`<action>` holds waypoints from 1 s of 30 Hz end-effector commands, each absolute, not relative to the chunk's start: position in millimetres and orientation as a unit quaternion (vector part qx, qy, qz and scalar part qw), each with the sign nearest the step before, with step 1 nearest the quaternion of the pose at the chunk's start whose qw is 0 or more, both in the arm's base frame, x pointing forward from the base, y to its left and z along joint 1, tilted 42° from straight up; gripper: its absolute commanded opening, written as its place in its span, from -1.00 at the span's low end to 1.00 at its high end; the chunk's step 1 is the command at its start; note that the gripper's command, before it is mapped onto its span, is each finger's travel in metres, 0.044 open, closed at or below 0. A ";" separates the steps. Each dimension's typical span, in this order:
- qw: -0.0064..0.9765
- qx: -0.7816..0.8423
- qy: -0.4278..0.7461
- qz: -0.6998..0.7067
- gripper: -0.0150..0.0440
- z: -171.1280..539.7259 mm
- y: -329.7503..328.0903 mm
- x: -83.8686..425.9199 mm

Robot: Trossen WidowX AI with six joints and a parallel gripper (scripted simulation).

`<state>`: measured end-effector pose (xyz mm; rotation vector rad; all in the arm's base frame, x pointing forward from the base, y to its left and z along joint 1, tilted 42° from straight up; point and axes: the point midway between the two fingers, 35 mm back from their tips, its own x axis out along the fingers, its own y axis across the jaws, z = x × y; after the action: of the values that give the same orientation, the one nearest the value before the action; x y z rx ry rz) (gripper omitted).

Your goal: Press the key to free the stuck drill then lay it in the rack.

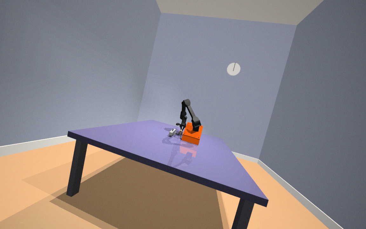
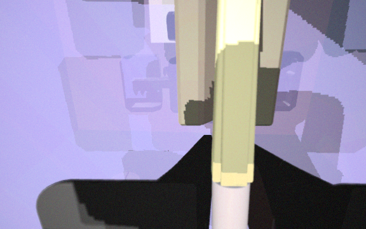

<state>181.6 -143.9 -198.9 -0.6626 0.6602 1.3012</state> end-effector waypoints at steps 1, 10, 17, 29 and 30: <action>0.697 -0.294 0.296 0.582 -0.49 -202.4 -140.2 182.3; 0.698 -0.294 0.296 0.582 -0.49 -210.0 -133.7 183.7; 0.697 -0.296 0.295 0.583 -0.14 -209.5 -134.8 184.0; 0.697 -0.296 0.295 0.583 0.93 -209.5 -134.8 184.0; 0.697 -0.296 0.295 0.583 1.00 -209.5 -134.8 184.0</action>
<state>184.2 -134.8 -209.8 -0.6614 0.6584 1.2984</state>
